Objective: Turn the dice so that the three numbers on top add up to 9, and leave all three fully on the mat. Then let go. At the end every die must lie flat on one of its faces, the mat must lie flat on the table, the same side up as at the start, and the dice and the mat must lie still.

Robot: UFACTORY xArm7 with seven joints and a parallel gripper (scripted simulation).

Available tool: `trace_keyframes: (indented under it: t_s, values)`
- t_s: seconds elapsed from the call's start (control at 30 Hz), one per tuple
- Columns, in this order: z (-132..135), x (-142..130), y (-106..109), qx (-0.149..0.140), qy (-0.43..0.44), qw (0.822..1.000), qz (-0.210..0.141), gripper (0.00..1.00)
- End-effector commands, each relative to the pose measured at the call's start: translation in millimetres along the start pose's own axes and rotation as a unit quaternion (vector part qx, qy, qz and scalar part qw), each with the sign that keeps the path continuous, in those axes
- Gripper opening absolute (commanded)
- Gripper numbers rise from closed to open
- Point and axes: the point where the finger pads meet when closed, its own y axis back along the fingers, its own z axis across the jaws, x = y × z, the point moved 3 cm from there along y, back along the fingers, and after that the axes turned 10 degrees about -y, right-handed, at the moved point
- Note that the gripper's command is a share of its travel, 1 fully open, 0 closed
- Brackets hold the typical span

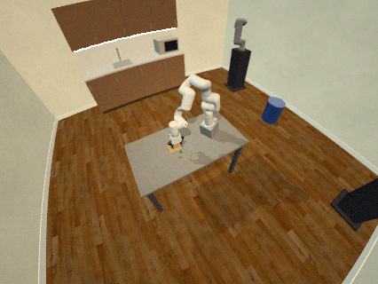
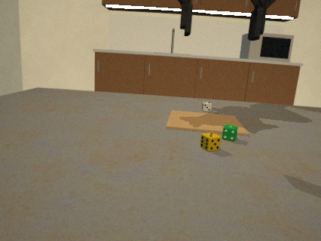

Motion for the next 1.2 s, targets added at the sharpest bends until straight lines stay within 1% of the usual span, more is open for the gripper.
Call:
trace_keyframes:
  t_s: [0.0,0.17,0.2,0.23,0.6,0.63,1.0,1.03,1.17]
  values:
    - [-1.5,0.0,1.5,0.002,-0.003,1.0,0.001,1.0]
    - [-1.5,0.0,1.5,0.002,-0.003,1.0,0.001,1.0]
    - [-3.1,5.8,0.6,0.0,-0.022,1.0,0.002,1.0]
    - [-6.5,19.1,-1.2,-0.003,-0.066,0.998,0.003,1.0]
    - [-6.5,19.1,-1.2,-0.003,-0.066,0.998,0.003,1.0]
    - [-11.1,40.3,-3.7,-0.006,-0.136,0.991,0.005,1.0]
    - [-11.1,40.3,-3.7,-0.006,-0.136,0.991,0.005,1.0]
    - [-15.4,65.9,-6.3,-0.009,-0.218,0.976,0.007,1.0]
    - [-15.8,68.5,-6.5,-0.009,-0.227,0.974,0.007,1.0]
